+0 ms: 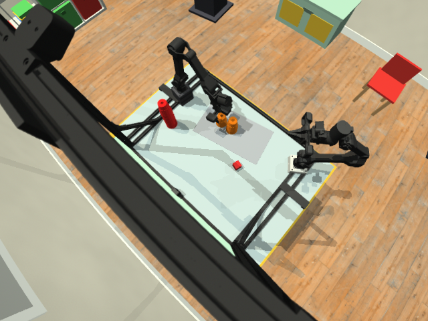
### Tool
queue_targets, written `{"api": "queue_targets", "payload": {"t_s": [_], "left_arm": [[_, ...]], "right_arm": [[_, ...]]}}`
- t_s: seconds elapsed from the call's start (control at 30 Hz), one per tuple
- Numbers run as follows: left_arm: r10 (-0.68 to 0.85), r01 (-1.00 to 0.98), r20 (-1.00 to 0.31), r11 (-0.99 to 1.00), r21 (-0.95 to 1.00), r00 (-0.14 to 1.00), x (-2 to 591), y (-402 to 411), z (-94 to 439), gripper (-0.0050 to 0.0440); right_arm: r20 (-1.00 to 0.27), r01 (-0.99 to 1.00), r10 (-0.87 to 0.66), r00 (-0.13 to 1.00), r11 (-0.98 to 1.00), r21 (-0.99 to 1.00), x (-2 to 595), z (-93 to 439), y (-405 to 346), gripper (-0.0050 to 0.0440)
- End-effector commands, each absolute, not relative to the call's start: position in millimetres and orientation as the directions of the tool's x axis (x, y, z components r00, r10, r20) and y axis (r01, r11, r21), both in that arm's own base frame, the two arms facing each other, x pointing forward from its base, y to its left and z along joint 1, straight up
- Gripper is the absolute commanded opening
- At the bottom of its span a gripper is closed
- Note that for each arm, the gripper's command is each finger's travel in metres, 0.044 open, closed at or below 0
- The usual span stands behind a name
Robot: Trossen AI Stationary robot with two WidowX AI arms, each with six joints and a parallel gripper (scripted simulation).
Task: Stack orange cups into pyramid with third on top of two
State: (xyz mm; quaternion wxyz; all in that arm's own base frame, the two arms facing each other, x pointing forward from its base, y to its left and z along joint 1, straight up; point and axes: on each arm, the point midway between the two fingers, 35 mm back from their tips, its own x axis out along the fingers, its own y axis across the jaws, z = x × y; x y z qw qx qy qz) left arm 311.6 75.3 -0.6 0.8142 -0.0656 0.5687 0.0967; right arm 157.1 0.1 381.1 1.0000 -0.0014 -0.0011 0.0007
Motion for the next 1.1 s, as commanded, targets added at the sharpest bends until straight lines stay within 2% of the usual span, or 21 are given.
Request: {"api": "queue_targets", "payload": {"t_s": [0.0,1.0,1.07], "left_arm": [[0.082,-0.231,-0.938,0.973,0.003,0.336,311.9,74.9,-0.4,0.044],[0.082,-0.231,-0.938,0.973,0.003,0.336,311.9,74.9,-0.4,0.044],[0.082,-0.231,-0.939,0.973,0.002,0.335,313.3,75.1,11.1,0.044]], "right_arm": [[0.0,0.0,0.0,1.0,1.0,0.0,157.3,380.7,0.0,0.0],[0.0,0.0,0.0,1.0,1.0,0.0,157.3,380.7,0.0,0.0],[0.0,0.0,0.0,1.0,1.0,0.0,157.3,380.7,0.0,0.0]]}}
